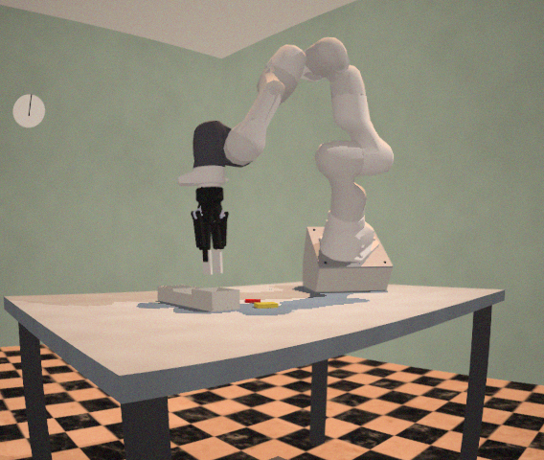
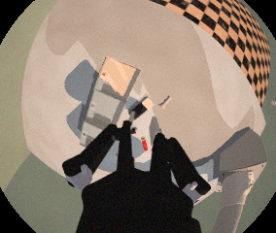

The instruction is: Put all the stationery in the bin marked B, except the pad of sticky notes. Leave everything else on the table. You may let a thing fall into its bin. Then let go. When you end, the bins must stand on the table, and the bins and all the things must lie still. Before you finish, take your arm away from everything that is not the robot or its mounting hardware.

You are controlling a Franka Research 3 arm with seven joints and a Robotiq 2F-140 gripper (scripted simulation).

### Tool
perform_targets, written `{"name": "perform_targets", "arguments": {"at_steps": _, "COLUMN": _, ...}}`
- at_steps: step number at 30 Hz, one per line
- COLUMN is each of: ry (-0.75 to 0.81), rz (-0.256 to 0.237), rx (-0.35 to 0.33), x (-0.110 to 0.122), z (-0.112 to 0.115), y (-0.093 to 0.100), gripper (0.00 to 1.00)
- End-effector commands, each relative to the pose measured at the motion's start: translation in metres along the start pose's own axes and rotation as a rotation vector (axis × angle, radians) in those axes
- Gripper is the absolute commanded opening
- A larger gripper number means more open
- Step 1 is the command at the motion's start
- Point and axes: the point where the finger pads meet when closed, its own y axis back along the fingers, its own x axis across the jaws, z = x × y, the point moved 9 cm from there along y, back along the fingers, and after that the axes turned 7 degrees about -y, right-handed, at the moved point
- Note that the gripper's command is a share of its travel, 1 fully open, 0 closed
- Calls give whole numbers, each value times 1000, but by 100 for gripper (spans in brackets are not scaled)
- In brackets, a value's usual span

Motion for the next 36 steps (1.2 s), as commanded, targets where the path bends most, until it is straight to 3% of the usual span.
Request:
{"name": "perform_targets", "arguments": {"at_steps": 1, "ry": -156, "rz": -13, "rx": 4, "x": -1, "z": 1, "y": 1, "gripper": 23}}
{"name": "perform_targets", "arguments": {"at_steps": 24, "ry": -608, "rz": -49, "rx": 14, "x": 2, "z": 2, "y": 0, "gripper": 23}}
{"name": "perform_targets", "arguments": {"at_steps": 36, "ry": -617, "rz": -49, "rx": 14, "x": 3, "z": 2, "y": 0, "gripper": 23}}
